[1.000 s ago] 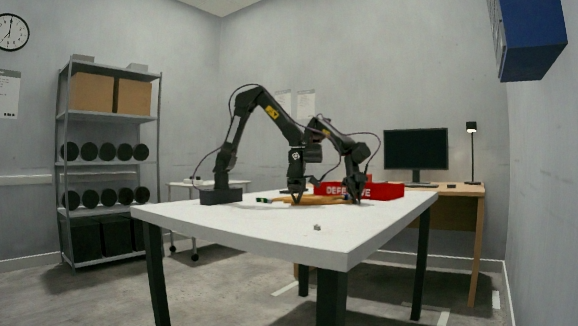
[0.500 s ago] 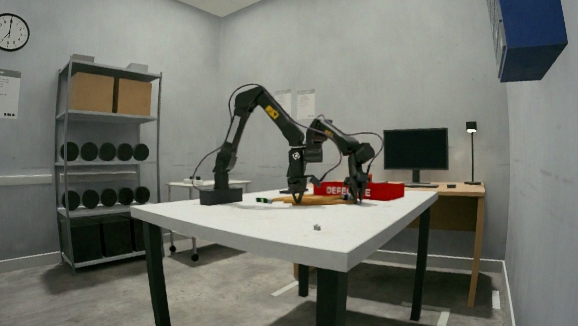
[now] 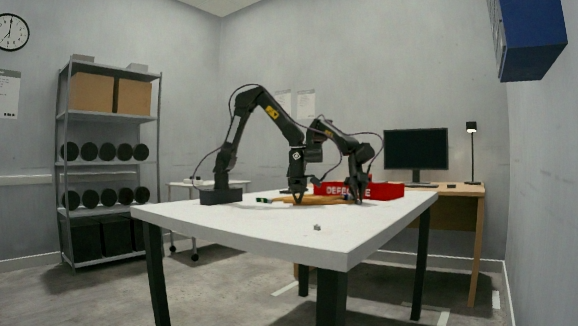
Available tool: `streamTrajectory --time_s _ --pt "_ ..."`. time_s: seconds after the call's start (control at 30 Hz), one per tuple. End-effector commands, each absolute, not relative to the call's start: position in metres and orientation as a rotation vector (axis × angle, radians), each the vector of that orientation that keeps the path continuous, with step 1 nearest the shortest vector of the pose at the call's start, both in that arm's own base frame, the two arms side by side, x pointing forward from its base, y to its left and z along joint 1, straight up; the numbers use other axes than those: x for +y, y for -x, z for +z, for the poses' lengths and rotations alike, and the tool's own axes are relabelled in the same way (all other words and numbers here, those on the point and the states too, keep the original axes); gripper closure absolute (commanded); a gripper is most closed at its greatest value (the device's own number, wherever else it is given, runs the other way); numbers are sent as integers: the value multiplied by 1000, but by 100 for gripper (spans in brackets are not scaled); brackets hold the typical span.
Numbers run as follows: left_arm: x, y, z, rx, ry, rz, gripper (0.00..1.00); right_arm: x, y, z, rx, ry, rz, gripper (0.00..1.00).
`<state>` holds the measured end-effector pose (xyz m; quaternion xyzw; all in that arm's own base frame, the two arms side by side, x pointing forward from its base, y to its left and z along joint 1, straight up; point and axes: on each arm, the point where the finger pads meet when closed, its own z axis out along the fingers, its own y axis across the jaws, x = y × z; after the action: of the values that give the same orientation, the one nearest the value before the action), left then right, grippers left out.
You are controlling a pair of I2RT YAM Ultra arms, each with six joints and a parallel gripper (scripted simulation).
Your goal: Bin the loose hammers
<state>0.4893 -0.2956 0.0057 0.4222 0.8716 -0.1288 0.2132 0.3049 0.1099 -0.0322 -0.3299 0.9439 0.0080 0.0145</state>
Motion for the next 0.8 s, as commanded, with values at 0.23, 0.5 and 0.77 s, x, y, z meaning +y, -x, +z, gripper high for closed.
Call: streamTrajectory --time_s 0.23,0.5,0.77 --pt "-285 -482 15 2430 -1176 -378 63 106 -302 -33 2955 1036 0 83" --pt "-279 -477 27 2432 -1175 -379 63 106 -302 -33 2955 1036 0 83" --pt "-263 -467 60 2431 -1177 -379 0 106 -302 -33 2955 1036 0 83"
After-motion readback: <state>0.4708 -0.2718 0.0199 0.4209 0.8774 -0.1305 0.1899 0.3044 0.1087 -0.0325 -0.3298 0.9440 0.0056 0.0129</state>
